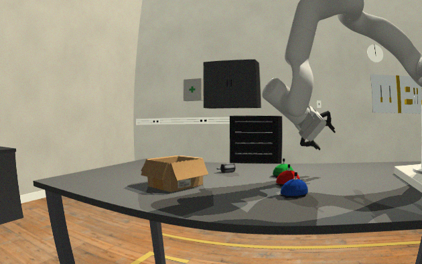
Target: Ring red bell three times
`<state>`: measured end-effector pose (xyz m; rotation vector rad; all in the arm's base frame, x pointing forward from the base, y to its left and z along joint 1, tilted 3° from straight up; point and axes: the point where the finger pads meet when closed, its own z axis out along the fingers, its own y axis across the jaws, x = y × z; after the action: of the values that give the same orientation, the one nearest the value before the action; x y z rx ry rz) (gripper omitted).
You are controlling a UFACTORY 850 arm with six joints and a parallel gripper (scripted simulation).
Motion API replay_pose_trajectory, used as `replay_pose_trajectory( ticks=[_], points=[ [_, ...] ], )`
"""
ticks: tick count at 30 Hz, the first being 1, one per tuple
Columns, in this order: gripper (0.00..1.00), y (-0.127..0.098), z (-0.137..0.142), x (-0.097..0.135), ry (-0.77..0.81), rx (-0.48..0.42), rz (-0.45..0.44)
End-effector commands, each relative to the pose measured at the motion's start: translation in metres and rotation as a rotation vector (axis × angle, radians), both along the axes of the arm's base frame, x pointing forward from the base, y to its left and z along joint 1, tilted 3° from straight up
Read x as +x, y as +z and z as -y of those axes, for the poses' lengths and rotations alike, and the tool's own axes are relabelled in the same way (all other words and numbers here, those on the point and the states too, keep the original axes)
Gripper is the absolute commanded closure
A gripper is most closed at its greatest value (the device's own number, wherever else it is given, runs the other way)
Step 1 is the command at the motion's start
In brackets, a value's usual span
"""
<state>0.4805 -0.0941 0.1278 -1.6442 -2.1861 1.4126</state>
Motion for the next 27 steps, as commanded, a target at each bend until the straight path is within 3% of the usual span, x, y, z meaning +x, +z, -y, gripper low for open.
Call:
replay_pose_trajectory(
  ticks=[1, 10, 11, 12, 14, 16, 18, 27],
  points=[
    [0.00, 0.008, -0.015, 0.009, -0.183, -0.015, 0.213],
    [0.00, 0.028, -0.043, 0.033, -0.585, -0.038, 0.560],
    [0.00, 0.028, -0.043, 0.033, -0.585, -0.038, 0.560],
    [0.00, 0.035, -0.050, 0.041, -0.688, -0.044, 0.633],
    [0.00, 0.035, -0.050, 0.041, -0.688, -0.044, 0.633],
    [0.00, 0.051, -0.063, 0.058, -0.869, -0.051, 0.743],
    [0.00, 0.051, -0.063, 0.058, -0.920, -0.054, 0.780],
    [0.00, 0.094, -0.086, 0.098, -1.415, -0.070, 1.010]
  ],
)
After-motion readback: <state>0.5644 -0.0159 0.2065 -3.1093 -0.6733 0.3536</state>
